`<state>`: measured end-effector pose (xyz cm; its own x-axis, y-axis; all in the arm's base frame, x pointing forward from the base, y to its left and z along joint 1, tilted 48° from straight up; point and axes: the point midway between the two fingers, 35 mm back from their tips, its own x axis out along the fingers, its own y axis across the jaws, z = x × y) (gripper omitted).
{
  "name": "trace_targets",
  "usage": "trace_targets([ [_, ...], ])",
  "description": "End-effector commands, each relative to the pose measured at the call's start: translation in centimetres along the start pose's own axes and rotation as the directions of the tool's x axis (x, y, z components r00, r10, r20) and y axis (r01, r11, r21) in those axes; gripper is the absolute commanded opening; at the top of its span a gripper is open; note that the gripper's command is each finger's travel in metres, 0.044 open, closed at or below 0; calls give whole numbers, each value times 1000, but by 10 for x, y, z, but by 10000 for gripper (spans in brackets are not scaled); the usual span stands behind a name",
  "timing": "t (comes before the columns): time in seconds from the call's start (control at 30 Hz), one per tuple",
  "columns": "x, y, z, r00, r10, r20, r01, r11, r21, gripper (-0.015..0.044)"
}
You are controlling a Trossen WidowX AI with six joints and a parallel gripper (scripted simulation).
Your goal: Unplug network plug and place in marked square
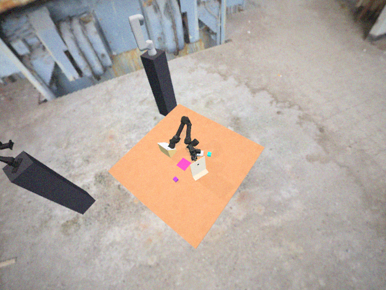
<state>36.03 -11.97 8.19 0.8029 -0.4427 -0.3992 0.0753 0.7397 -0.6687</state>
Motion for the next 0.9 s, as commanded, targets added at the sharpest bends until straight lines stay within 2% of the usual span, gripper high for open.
trace_targets([
  [0.0,-3,0,-2,1000,-1,-6,1,1000,-2,0],
  [0.87,-14,0,-2,1000,0,-6,0,1000,-2,0],
])
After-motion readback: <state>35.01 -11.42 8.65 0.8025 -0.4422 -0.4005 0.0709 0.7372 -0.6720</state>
